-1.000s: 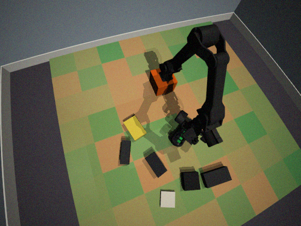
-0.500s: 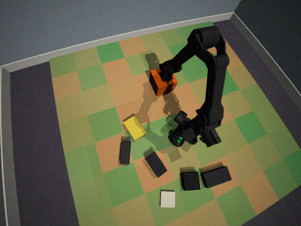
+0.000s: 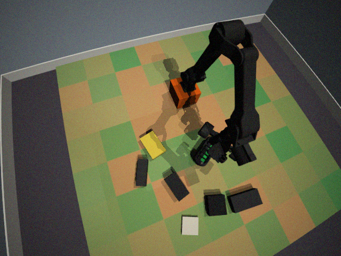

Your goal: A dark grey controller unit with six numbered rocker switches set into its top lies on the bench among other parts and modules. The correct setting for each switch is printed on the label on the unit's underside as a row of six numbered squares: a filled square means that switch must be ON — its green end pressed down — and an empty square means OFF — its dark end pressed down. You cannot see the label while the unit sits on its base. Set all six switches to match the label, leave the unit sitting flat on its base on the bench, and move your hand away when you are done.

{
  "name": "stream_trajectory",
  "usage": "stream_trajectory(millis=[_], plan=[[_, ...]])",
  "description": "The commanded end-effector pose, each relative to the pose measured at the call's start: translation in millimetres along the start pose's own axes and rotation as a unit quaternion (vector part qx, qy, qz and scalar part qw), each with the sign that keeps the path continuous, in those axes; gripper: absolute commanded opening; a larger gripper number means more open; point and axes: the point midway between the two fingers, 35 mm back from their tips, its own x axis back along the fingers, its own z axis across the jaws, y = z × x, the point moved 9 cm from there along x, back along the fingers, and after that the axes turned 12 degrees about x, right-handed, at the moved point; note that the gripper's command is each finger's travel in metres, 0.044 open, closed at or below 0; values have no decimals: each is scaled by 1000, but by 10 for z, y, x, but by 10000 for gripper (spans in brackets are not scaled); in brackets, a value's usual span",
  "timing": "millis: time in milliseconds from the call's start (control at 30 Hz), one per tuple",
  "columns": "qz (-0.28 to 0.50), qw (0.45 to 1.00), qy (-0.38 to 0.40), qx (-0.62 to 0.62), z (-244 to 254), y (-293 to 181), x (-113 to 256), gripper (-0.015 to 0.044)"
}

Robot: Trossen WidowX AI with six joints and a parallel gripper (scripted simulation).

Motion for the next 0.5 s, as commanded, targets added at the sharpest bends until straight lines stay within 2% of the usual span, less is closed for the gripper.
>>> stream_trajectory(millis=[0,467], plan=[[3,1000,-3,-2,-178,85,-5,0],[2,1000,-3,-2,-184,99,-173,0]])
